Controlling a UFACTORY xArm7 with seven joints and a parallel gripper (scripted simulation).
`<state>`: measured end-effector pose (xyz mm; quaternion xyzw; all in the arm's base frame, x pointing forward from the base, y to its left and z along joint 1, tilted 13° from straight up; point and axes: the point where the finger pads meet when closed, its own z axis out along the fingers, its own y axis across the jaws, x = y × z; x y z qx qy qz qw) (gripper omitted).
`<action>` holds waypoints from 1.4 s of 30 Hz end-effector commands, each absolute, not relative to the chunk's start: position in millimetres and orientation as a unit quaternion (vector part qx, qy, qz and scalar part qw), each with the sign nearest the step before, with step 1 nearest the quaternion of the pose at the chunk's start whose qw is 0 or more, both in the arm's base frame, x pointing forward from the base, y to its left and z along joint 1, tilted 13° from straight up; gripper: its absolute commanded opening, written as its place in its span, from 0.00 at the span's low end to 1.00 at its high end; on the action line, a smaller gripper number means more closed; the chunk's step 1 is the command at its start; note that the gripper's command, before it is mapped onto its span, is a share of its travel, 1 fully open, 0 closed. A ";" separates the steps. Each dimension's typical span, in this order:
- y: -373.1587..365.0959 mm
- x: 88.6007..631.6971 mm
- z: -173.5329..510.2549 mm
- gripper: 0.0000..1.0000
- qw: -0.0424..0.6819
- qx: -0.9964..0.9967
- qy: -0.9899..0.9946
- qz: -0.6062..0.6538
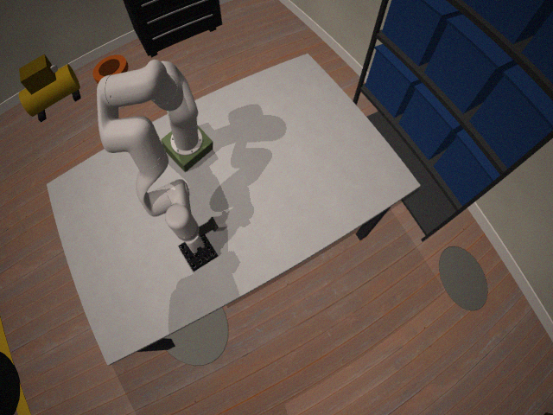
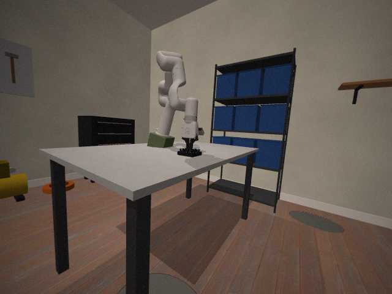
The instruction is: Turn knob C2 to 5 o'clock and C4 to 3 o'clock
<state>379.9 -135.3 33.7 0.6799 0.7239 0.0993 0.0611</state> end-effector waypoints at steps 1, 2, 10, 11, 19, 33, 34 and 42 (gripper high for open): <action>-135.8 380.6 34.4 0.08 0.061 0.686 0.718 0.100; -135.8 380.6 34.4 0.08 0.061 0.687 0.717 0.100; -135.9 380.6 34.4 0.08 0.061 0.691 0.714 0.100; -135.9 380.6 34.4 0.08 0.061 0.691 0.713 0.100; -135.9 380.6 34.4 0.08 0.061 0.691 0.713 0.100; -135.9 380.6 34.4 0.19 0.061 0.691 0.713 0.100; -135.9 380.6 34.4 0.19 0.061 0.691 0.713 0.100; -135.9 380.6 34.4 0.19 0.061 0.691 0.713 0.100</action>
